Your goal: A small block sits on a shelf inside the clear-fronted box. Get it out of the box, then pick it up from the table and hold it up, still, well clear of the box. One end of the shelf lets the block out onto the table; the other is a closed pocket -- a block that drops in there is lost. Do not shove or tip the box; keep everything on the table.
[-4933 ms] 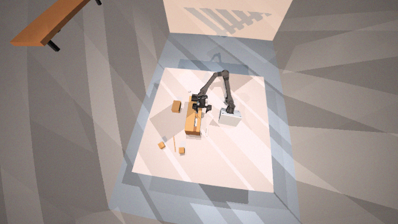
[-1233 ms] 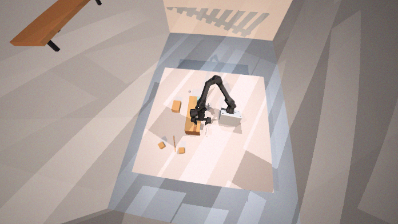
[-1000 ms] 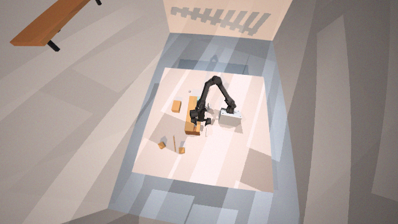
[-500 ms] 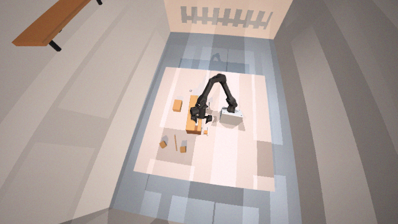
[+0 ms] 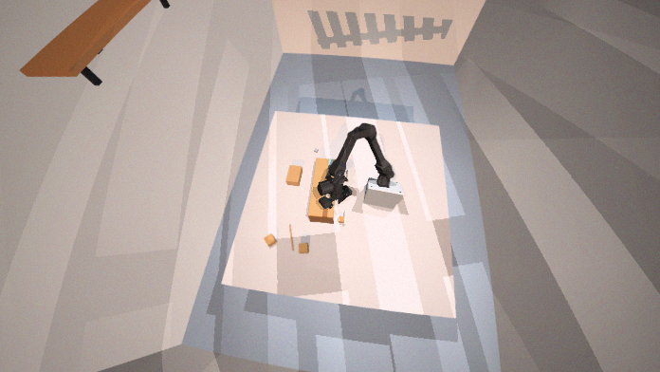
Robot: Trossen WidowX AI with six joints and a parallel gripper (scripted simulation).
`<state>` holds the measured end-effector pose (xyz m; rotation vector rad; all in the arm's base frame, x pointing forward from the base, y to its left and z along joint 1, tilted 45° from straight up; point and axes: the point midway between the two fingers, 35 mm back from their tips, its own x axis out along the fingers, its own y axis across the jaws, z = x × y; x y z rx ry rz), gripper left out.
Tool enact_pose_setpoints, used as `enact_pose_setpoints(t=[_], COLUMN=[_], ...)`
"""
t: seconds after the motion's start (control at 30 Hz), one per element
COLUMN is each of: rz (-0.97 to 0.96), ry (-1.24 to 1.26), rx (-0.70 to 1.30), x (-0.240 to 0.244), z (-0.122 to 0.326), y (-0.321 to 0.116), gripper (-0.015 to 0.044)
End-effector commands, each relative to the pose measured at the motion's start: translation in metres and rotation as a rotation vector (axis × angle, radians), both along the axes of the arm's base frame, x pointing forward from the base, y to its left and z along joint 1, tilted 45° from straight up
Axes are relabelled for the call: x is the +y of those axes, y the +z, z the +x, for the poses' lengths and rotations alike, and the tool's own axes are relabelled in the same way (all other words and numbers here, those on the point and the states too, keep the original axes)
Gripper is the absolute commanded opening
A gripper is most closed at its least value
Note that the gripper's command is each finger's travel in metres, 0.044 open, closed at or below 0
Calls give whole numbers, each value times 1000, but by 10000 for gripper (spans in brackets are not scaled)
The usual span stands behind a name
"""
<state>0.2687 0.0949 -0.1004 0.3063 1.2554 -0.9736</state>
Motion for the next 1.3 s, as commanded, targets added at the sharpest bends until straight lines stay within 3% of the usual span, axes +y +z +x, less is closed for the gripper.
enact_pose_setpoints(t=[0.0, 0.13, 0.3, 0.83, 1.27], rz=[-74, -121, -171, -304, -389], ry=[669, 1058, 1355, 2187, 2763], rx=[322, 527, 700, 1302, 1921], x=[7, 12, 16, 27, 36], z=[-9, -13, -18, -29, -37], y=[-8, -11, -13, -17, -21], gripper=[285, 285, 285, 285, 285])
